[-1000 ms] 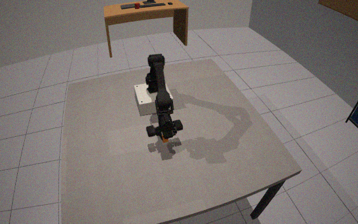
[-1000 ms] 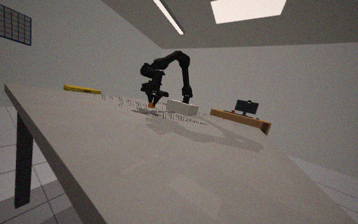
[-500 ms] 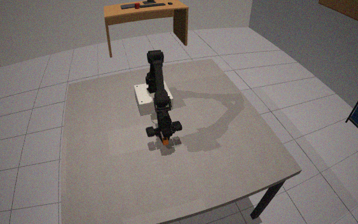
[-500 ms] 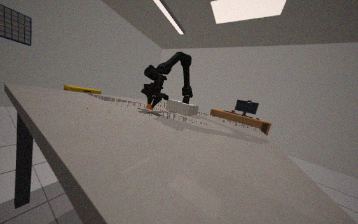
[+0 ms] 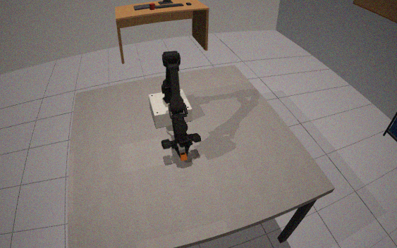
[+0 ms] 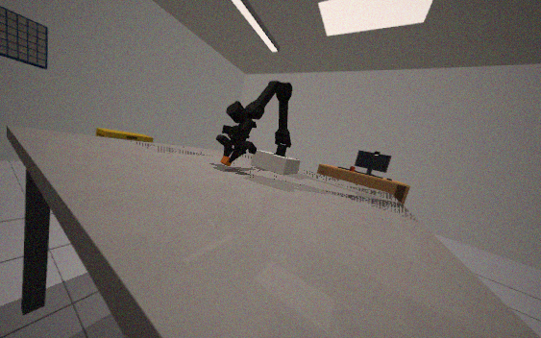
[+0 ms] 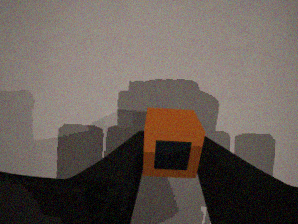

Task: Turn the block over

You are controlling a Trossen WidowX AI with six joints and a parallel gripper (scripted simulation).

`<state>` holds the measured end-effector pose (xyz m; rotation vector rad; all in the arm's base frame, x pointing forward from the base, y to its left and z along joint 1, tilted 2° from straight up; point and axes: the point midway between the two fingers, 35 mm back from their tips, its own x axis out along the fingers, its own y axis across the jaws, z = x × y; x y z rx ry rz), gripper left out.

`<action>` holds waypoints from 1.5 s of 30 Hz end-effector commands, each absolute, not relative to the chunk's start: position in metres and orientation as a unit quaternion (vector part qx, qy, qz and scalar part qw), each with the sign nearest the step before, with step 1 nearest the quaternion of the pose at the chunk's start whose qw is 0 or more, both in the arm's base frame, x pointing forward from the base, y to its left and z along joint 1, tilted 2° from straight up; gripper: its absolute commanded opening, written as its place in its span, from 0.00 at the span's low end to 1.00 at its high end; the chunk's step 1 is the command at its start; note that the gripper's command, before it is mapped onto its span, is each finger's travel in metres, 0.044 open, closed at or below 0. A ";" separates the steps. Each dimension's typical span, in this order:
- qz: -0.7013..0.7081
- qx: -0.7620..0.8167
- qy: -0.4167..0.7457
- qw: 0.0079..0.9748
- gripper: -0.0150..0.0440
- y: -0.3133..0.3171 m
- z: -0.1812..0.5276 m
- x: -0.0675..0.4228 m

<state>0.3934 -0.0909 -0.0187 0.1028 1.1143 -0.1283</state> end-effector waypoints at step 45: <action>-0.072 0.030 0.249 0.965 0.25 -0.088 -0.045 0.387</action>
